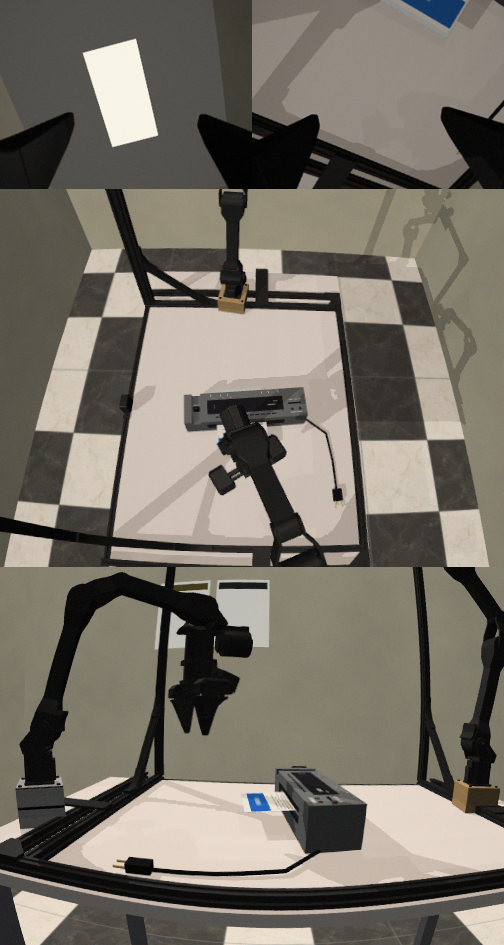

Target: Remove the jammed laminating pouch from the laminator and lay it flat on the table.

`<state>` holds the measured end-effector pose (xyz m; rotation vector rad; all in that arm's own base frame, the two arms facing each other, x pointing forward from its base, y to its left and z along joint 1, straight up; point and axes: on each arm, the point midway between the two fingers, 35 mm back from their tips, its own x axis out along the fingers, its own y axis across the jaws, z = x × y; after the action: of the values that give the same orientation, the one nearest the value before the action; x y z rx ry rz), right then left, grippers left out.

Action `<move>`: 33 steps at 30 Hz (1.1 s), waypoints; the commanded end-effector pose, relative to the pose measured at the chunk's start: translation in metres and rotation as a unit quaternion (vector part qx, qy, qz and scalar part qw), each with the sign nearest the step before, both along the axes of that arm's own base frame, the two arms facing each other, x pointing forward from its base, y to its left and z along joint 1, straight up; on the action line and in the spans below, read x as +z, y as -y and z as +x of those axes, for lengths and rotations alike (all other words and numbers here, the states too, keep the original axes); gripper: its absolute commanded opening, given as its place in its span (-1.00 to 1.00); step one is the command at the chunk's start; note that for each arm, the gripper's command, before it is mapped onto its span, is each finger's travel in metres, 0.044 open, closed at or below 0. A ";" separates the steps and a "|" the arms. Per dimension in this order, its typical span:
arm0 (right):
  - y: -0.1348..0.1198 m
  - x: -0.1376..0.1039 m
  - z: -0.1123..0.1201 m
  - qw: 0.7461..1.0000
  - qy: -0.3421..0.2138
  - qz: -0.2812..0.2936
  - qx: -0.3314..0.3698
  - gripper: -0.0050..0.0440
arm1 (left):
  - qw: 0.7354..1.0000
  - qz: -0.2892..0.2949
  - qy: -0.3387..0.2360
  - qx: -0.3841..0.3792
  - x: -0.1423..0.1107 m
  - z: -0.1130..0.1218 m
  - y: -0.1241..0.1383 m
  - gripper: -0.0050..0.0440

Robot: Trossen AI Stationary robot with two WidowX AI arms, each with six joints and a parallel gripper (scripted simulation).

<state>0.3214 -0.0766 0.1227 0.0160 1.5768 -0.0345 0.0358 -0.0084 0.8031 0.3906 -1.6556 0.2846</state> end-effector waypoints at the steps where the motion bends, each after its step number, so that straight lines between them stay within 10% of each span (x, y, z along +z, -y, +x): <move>1: 0.000 0.009 0.002 1.000 0.015 -0.003 0.000 1.00 | 1.000 -0.003 0.001 0.001 0.001 0.000 -0.001 1.00; 33: 0.000 0.009 0.002 1.000 0.015 -0.003 0.000 1.00 | 1.000 -0.001 -0.002 0.001 0.001 0.003 0.001 1.00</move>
<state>0.3214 -0.0766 0.1227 0.0160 1.5768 -0.0345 0.0357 -0.0082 0.8031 0.3908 -1.6561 0.2839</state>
